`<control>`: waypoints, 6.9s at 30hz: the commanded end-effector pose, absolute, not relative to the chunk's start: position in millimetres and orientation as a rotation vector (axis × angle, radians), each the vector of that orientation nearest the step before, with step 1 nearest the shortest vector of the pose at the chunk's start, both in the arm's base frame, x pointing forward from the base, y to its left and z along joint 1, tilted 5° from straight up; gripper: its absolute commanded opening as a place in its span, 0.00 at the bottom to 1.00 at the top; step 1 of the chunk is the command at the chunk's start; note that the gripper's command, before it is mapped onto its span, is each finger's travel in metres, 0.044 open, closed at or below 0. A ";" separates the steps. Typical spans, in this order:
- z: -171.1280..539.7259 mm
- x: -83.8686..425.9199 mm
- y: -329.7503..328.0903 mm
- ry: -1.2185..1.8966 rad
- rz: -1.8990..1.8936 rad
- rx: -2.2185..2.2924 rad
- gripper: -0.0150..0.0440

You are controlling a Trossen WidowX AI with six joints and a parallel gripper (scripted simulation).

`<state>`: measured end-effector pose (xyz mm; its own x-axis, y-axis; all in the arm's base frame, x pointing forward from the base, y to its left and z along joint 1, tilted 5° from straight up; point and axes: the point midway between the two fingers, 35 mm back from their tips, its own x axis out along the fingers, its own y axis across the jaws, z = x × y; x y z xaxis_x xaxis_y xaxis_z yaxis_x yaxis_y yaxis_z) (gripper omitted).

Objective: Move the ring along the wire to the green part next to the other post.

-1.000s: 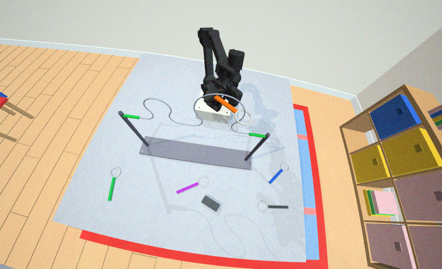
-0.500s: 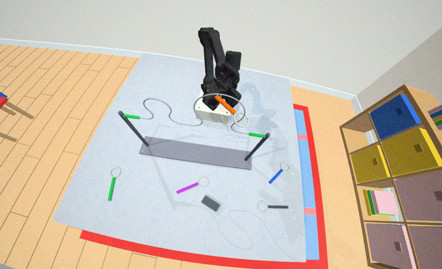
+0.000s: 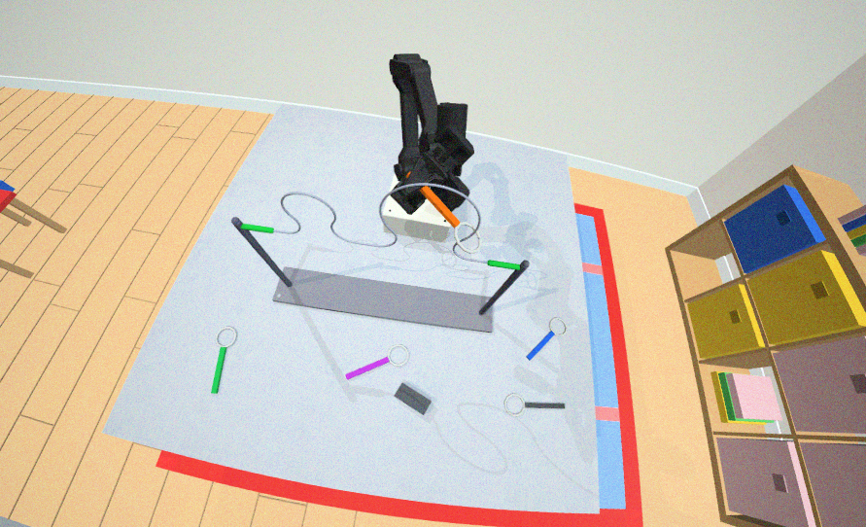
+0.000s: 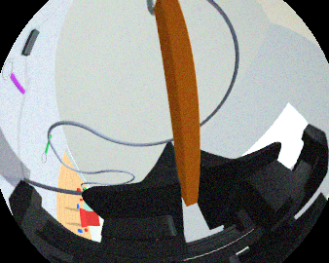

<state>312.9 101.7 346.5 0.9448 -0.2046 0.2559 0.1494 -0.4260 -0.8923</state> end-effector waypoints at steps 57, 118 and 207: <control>196.1 316.7 87.0 0.244 -0.152 -1.180 0.00; 104.5 279.1 245.5 0.481 0.082 -0.053 0.00; 97.2 250.1 284.7 0.489 0.087 -0.036 0.53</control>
<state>260.1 284.1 89.6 0.8772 0.0707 -0.4749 -0.0938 0.9953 -0.0251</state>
